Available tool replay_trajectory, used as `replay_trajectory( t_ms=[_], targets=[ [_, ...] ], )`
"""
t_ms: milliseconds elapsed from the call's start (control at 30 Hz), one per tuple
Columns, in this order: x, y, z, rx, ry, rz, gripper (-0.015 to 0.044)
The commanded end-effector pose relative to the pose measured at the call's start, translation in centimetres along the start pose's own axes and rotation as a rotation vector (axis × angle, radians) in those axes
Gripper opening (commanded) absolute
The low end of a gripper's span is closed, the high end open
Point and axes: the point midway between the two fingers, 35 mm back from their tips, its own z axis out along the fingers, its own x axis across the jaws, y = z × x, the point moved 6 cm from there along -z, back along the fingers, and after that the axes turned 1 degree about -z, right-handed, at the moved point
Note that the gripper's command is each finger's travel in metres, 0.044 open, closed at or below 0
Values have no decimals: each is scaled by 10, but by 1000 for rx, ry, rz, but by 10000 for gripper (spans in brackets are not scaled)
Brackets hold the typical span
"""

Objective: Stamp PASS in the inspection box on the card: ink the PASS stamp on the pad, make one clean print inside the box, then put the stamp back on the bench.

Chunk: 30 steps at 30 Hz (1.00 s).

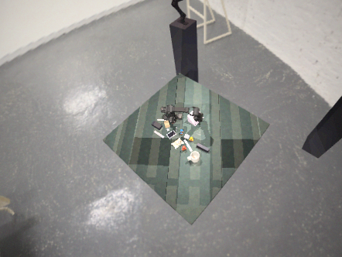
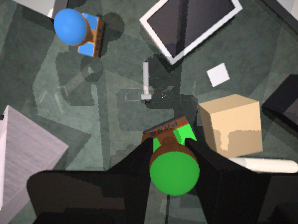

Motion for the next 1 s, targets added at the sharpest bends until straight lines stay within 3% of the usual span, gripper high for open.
replay_trajectory(
  t_ms=[0,967],
  targets=[
    [0,-3,3,2,-1,-9,0],
    [-2,-3,51,1,-1,-9,0]
  ],
)
